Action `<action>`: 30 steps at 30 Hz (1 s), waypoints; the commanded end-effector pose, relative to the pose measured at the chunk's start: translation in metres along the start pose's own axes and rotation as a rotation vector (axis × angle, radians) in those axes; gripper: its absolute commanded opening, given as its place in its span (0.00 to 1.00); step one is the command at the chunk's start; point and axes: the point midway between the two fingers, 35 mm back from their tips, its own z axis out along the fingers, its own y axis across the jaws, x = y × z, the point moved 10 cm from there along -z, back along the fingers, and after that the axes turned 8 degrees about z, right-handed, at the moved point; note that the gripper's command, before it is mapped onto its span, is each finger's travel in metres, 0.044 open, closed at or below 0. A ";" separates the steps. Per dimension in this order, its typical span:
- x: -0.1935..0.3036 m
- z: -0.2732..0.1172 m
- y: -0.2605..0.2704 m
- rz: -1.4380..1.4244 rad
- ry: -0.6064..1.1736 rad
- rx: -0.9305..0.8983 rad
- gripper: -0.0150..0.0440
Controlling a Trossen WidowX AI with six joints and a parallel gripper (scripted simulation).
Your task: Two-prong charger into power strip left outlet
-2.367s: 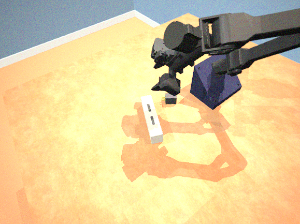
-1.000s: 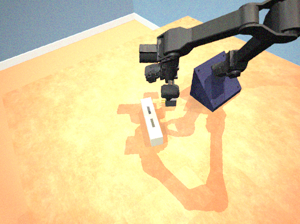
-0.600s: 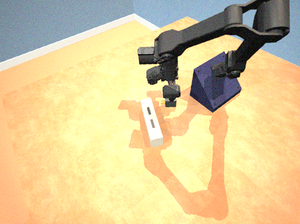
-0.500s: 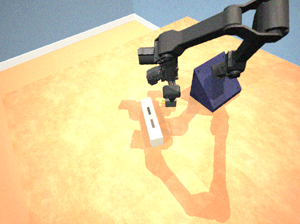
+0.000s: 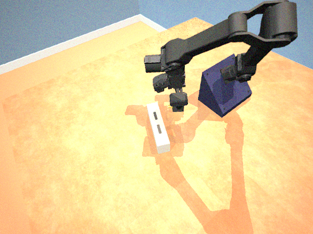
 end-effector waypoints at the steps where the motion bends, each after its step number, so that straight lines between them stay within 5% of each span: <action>1: 0.000 0.010 -0.002 0.012 0.013 -0.003 1.00; 30: -0.001 0.048 -0.001 0.011 0.015 -0.005 1.00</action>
